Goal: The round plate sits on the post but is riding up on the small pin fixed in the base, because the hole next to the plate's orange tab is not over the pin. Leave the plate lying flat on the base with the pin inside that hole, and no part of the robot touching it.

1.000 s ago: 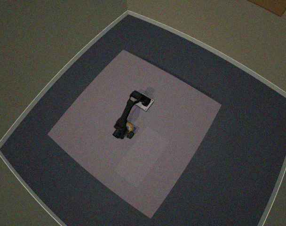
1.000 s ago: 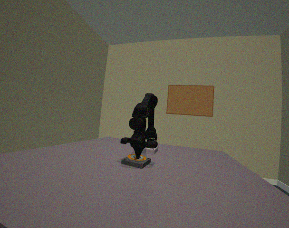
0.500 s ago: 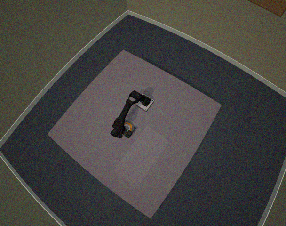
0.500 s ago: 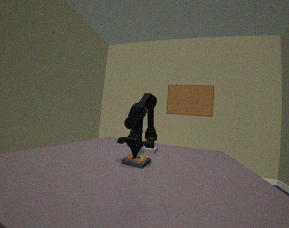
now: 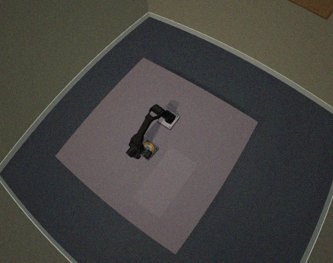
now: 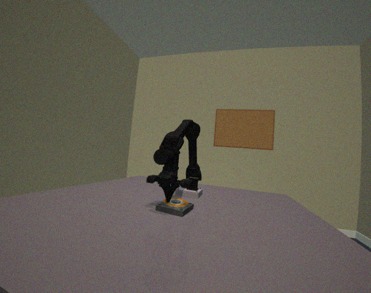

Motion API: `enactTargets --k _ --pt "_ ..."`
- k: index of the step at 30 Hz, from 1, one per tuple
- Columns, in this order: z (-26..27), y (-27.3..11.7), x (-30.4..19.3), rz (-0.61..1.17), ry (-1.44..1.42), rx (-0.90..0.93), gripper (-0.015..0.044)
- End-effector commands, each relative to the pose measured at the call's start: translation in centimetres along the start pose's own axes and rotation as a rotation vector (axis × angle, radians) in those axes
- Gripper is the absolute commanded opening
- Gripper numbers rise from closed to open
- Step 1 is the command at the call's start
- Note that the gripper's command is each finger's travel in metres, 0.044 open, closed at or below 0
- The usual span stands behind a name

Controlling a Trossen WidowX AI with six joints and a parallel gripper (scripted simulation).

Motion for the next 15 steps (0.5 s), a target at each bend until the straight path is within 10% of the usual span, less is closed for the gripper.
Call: enactTargets --k 1,15 --pt "-0.6 0.0 -0.6 0.004 -0.001 -0.003 0.0000" --pt "-2.0 -0.2 -2.4 0.006 -0.001 -0.005 0.0000"
Point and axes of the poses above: the point midway between the two fingers, 35 mm back from their tips, its own y axis out along the fingers, its own z axis across the jaws, x = y × z, the point moved 7 cm from there along -y, back along the fingers, and after that the axes turned 13 degrees about -y, right-handed, at the moved point
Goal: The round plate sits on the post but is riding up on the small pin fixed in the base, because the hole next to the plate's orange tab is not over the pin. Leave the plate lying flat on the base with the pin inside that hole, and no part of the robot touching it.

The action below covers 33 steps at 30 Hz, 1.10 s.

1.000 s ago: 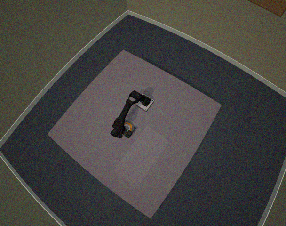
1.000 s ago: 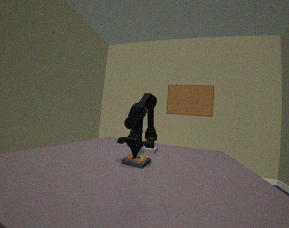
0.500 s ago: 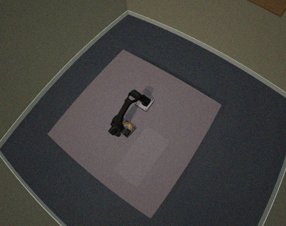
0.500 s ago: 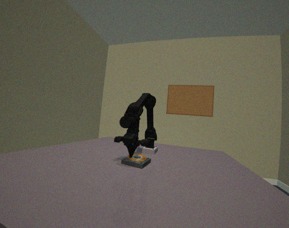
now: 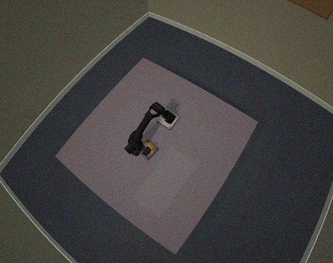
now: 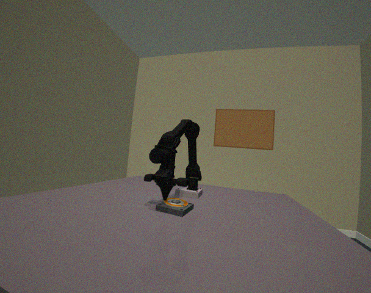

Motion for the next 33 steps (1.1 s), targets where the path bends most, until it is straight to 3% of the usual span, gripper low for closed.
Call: enactTargets --k 1,27,33 --pt "-0.4 0.0 -0.8 0.004 -0.002 -0.003 0.0000" --pt "-0.7 -0.1 -2.8 0.005 -0.002 -0.003 0.0000" --pt "-0.6 -2.7 -2.8 0.005 -0.002 -0.003 0.0000"
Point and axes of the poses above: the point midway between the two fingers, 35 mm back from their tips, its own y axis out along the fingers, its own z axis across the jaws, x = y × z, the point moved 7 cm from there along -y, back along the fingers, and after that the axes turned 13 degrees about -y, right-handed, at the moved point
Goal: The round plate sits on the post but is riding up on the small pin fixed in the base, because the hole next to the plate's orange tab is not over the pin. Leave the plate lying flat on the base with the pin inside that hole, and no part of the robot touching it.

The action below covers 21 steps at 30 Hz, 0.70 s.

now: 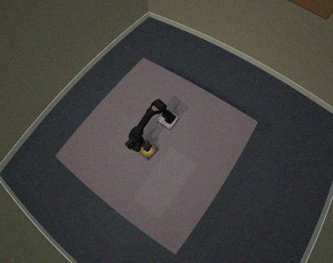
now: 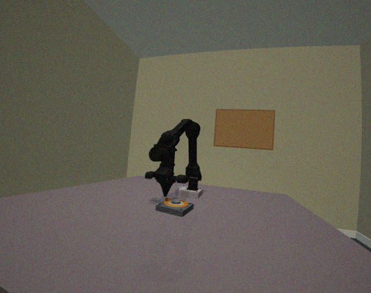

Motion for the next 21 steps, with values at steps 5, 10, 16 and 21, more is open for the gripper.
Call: enactTargets --k 5,10,16,21 --pt "0.19 -3.49 -0.32 -0.018 -0.005 -0.010 0.0000" --pt "0.13 -2.67 -0.19 -0.015 -0.001 -0.006 0.0000" --pt "0.13 -2.67 -0.19 -0.015 -0.001 -0.006 0.0000" --pt "0.13 -2.67 -0.19 -0.015 -0.001 -0.006 0.0000"
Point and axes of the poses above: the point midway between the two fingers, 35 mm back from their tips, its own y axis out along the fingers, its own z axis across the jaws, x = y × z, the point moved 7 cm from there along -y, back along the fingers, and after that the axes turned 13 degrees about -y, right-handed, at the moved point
